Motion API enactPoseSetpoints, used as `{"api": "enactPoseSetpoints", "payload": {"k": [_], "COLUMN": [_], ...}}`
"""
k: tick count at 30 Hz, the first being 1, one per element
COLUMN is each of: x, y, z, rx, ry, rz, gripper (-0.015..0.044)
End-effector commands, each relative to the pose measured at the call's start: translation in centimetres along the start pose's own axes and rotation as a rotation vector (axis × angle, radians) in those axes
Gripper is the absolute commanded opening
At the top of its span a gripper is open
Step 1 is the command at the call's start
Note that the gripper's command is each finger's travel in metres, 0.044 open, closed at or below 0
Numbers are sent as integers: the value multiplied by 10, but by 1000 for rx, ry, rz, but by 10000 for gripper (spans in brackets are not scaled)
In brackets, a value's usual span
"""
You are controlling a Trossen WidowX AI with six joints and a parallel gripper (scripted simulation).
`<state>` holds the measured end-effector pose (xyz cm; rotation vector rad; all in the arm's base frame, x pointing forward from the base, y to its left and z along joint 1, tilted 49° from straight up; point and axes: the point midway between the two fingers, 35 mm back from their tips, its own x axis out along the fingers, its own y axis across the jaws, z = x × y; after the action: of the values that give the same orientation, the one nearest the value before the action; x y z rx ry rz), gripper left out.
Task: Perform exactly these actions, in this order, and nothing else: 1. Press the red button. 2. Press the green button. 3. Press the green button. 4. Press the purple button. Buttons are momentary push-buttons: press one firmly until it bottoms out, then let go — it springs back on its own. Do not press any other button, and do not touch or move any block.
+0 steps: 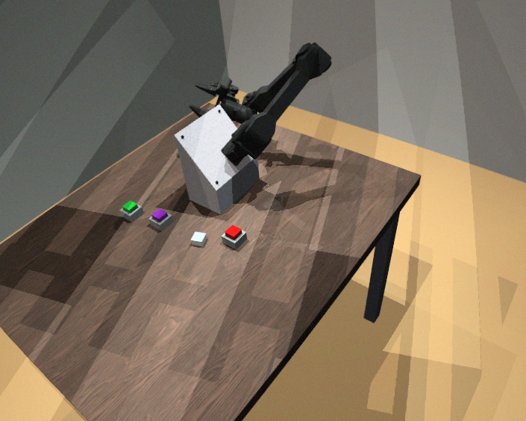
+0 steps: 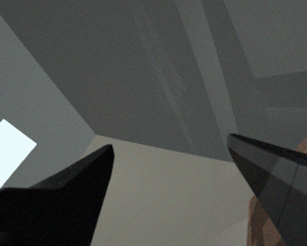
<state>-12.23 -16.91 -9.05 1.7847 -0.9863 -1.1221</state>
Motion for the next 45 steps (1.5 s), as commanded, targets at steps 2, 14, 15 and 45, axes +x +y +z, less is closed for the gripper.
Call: {"api": "enactPoseSetpoints", "payload": {"k": [2,14,15,45], "x": [2,62,66,-4], "y": [-2,30,33,51], "z": [-2,-67,-75,-373], "rx": [23,-237,-266,-1231], "ry": [15,466,506,1757], "rz": [-27,-287,-304,-508], "gripper": [400,400,400,400]}}
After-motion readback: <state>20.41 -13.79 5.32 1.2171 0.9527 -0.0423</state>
